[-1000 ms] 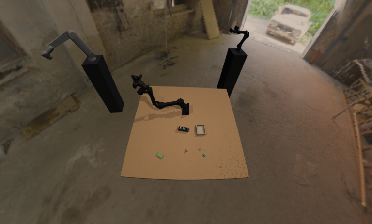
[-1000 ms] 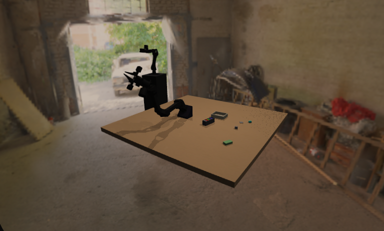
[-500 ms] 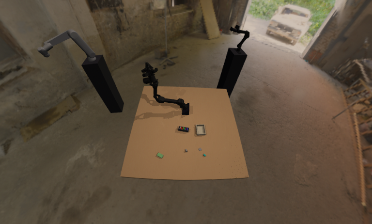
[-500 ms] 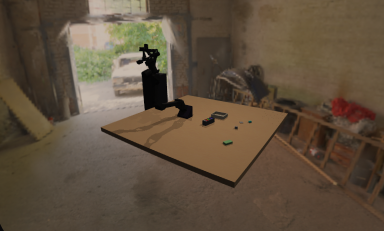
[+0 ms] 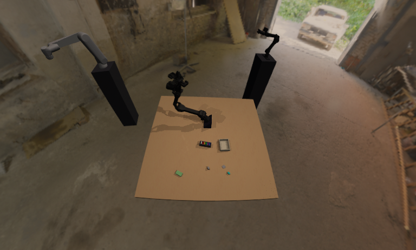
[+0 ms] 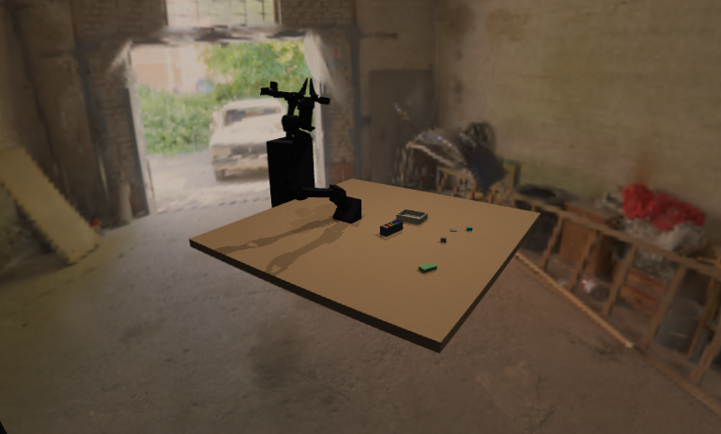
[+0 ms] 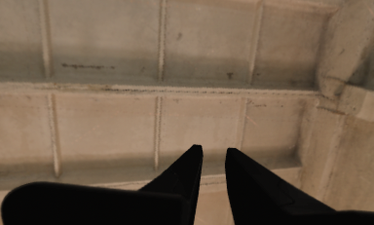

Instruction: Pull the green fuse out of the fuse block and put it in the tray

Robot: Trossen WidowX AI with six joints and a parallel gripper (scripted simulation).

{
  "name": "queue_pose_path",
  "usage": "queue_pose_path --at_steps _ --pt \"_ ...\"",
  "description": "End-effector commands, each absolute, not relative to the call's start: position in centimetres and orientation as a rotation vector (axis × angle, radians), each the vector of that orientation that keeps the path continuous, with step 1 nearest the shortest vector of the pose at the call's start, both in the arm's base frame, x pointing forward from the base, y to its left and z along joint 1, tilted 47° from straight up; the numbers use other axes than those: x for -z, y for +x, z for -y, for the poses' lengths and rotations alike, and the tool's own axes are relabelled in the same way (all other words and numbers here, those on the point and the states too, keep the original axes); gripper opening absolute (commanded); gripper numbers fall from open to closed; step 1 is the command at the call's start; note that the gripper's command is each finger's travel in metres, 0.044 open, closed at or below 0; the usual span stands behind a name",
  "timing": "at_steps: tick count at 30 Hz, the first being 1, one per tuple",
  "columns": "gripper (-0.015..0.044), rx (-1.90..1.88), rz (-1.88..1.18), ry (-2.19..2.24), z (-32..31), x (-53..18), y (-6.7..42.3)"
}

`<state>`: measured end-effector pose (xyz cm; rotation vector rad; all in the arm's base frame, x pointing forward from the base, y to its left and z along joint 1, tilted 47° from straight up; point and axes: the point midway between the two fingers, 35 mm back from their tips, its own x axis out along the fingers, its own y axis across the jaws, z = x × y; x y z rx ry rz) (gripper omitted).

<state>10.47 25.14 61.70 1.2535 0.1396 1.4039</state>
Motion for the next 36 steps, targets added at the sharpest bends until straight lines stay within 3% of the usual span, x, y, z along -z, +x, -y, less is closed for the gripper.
queue_pose_path --at_steps 1,10,19,28,36 --pt "0.0062 -1.233 -0.214 1.18 -28.1 -57.7 14.6" --pt "0.0062 -0.797 -0.363 0.977 -30.3 -47.0 24.7" --pt "0.0062 -0.353 -0.527 0.746 -27.3 -34.8 33.2" --pt "0.0062 -0.001 -0.695 0.468 -20.7 -24.1 37.6" --pt "0.0062 0.39 -0.925 0.2 -11.3 -14.4 38.3"
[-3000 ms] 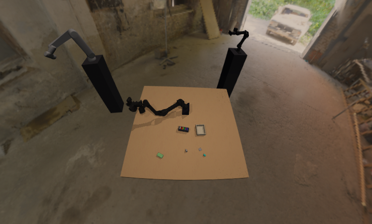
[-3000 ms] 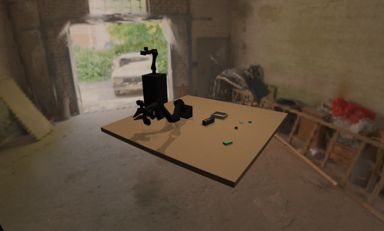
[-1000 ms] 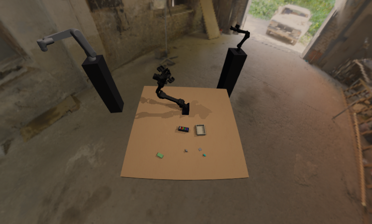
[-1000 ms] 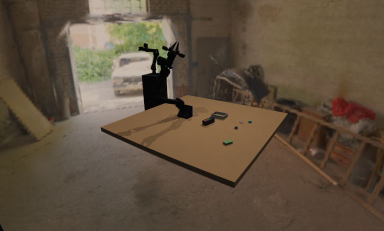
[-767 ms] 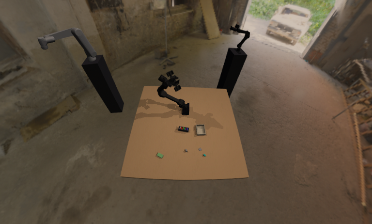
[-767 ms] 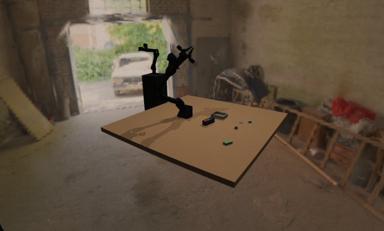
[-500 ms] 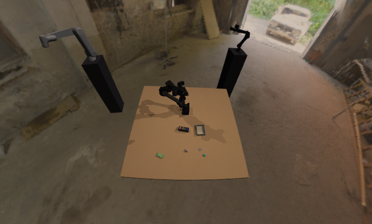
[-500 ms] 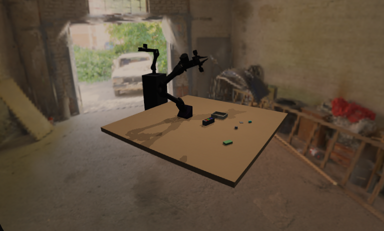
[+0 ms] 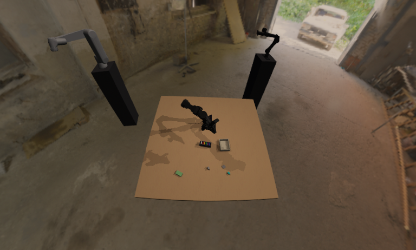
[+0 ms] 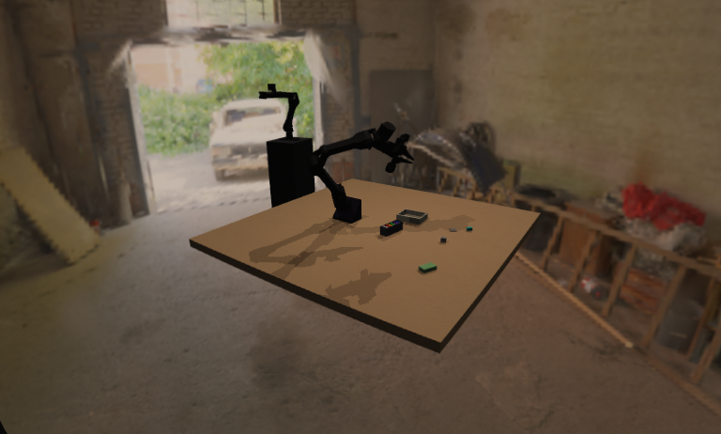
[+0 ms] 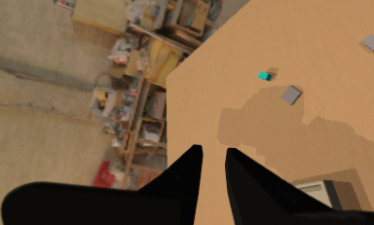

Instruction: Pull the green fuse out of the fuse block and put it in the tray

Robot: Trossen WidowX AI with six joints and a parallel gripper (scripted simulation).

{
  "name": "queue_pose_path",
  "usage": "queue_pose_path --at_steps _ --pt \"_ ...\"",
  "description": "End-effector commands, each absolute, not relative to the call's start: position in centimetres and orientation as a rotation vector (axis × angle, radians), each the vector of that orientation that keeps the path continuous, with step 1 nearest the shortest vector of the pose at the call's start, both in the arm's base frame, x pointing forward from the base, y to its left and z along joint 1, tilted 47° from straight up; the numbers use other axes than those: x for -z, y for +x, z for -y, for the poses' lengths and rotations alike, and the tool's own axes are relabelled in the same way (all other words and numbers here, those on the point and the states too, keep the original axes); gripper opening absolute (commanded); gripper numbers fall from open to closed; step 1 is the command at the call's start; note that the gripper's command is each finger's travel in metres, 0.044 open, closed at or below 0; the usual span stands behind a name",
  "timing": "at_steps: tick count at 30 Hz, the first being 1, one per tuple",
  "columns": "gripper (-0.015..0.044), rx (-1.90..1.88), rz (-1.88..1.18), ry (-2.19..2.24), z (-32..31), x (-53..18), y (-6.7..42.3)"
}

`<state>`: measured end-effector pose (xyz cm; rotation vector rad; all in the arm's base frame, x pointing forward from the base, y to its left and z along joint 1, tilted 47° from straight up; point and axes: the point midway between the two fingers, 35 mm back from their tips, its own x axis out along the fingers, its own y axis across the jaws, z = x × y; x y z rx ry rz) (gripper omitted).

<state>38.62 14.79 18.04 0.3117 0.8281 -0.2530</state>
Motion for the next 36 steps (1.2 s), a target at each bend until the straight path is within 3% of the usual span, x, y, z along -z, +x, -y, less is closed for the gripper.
queue_pose_path --at_steps 1,13,36 --pt "0.0062 0.435 -0.957 0.164 -10.0 -13.4 38.1" --pt "0.0062 0.896 -1.436 -0.327 4.4 -5.2 31.3" --pt "0.0062 0.913 -1.466 -0.355 5.5 -3.8 30.1"
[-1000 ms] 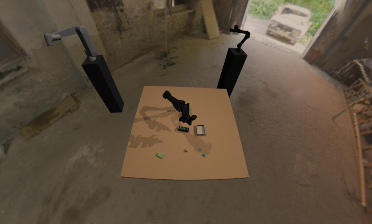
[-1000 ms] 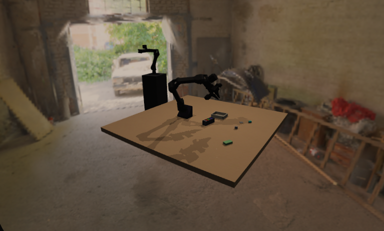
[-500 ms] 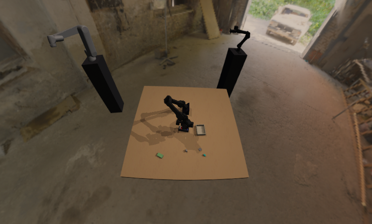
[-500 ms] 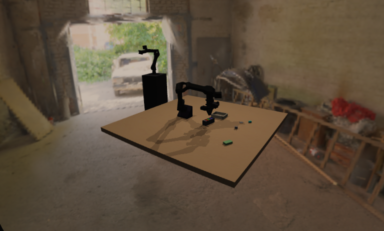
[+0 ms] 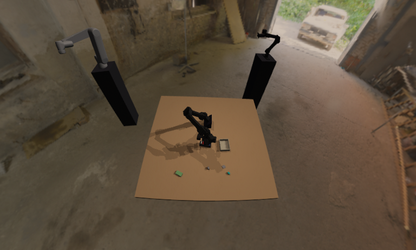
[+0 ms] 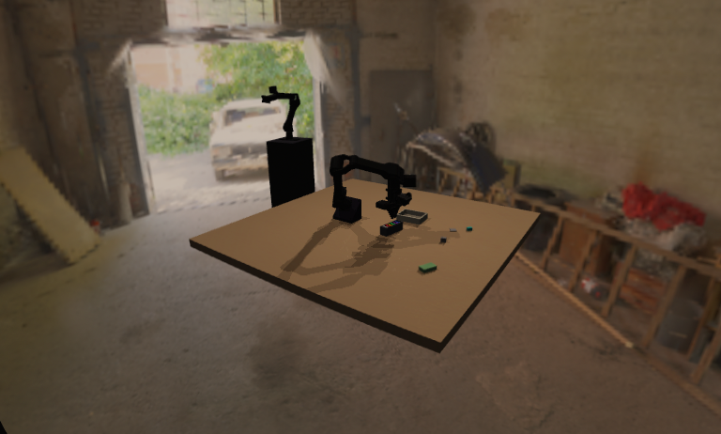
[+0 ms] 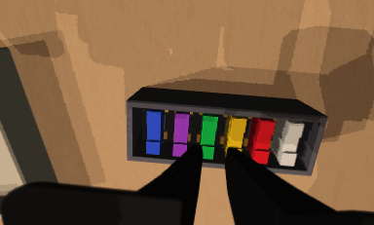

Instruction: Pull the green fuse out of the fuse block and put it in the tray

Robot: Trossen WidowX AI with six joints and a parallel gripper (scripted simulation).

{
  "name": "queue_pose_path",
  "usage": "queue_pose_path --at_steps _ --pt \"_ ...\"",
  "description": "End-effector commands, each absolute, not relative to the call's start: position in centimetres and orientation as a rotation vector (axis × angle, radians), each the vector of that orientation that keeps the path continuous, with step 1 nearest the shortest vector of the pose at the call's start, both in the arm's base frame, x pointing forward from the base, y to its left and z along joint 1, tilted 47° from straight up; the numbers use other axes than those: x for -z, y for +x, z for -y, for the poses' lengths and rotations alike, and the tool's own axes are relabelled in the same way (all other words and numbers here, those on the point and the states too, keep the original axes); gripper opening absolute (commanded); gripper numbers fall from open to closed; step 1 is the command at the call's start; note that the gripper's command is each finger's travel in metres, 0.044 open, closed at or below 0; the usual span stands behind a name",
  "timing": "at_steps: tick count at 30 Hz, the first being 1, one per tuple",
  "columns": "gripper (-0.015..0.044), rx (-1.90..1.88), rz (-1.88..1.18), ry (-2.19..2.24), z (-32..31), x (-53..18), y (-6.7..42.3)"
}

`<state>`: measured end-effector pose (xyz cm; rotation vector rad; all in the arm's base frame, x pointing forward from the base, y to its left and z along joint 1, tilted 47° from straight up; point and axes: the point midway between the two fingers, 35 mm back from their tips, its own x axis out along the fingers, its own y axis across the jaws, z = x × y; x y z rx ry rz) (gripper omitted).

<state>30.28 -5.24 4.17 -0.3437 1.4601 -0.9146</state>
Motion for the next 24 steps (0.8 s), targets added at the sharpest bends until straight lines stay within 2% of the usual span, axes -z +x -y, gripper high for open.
queue_pose_path --at_steps 1,24 --pt "0.0062 0.913 -1.466 -0.355 5.5 -3.7 30.0" --pt "0.0062 0.914 -1.466 -0.356 6.7 -2.5 29.6"
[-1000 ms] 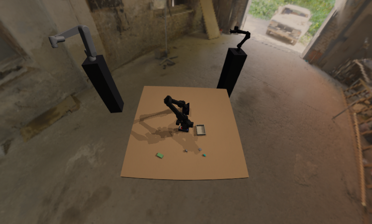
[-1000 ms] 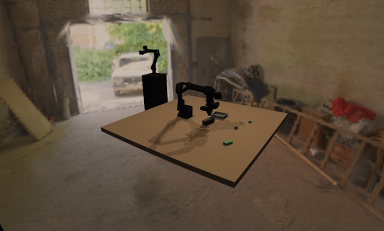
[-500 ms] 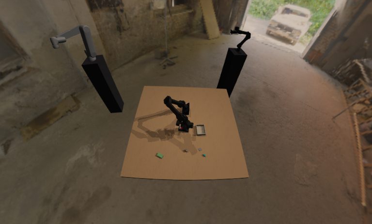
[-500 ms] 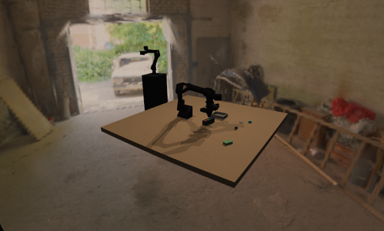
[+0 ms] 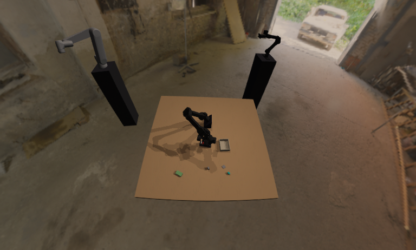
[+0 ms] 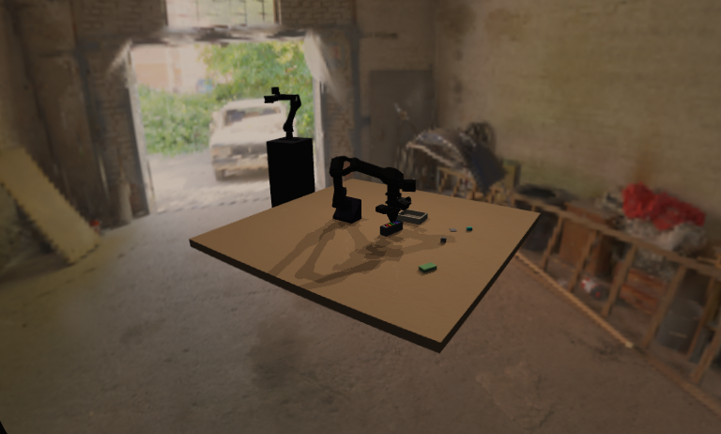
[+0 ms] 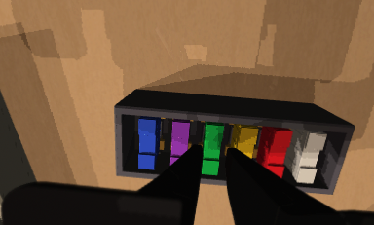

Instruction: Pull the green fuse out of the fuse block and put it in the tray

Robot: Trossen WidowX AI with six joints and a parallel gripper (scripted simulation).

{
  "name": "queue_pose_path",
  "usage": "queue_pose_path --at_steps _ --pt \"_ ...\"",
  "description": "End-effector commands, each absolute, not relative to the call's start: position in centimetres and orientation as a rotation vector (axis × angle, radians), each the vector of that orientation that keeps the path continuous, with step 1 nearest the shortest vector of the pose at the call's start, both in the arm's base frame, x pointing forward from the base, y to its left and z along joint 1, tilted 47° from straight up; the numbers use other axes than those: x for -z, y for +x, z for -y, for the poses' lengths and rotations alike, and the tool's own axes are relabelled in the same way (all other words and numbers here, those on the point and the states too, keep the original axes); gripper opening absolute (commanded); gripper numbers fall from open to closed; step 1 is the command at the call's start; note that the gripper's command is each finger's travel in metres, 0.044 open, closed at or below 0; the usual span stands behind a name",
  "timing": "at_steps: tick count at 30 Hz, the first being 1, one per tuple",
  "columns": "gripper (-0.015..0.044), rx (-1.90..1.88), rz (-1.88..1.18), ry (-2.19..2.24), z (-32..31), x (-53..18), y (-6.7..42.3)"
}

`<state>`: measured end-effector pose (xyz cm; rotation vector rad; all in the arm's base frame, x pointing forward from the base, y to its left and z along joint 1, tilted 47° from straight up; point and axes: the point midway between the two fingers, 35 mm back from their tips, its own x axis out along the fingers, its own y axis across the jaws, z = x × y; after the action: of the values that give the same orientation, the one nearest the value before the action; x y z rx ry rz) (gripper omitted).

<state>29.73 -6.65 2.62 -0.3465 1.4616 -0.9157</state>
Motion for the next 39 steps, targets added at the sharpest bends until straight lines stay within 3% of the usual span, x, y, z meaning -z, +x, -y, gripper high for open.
queue_pose_path --at_steps 1,26,39 --pt "0.0062 0.914 -1.466 -0.356 6.74 -2.47 29.59" --pt "0.0062 0.915 -1.466 -0.356 7.46 -1.79 29.45" --pt "0.0 0.916 -1.463 -0.348 7.4 -1.88 29.52"
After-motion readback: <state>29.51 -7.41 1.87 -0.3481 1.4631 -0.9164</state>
